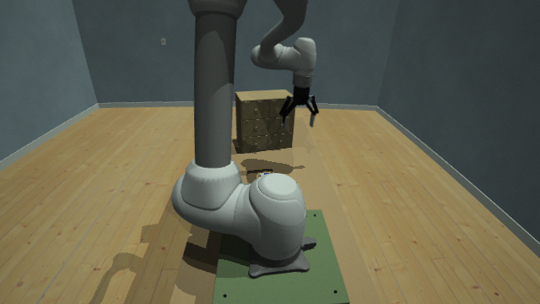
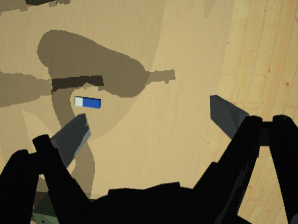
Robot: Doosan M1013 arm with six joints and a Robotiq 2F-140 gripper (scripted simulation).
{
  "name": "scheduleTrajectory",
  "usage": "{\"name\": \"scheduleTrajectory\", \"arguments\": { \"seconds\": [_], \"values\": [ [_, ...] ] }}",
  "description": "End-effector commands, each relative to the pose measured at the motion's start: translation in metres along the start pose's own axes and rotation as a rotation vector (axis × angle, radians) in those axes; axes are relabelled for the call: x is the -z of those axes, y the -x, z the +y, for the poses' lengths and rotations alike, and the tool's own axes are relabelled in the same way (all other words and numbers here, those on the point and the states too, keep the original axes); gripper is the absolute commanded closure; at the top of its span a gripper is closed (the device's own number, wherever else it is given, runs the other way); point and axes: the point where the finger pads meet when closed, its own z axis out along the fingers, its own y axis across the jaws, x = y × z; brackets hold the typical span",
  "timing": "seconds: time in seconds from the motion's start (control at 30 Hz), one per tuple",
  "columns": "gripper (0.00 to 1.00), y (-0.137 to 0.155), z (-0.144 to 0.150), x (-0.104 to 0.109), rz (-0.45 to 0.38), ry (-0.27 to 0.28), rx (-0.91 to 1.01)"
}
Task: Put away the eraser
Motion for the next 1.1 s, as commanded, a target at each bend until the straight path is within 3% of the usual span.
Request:
{"name": "scheduleTrajectory", "arguments": {
  "seconds": [0.0, 0.3, 0.8, 0.87, 1.07],
  "values": [
    [0.00, -0.001, 0.000, -0.002, 0.010, 0.000, 0.003],
    [0.00, -0.008, 0.000, -0.009, 0.092, -0.001, 0.003],
    [0.00, -0.043, 0.000, -0.043, 0.504, -0.002, 0.003],
    [0.00, -0.043, 0.000, -0.043, 0.504, -0.002, 0.003],
    [0.00, -0.053, 0.000, -0.053, 0.630, -0.002, 0.003]
  ]
}}
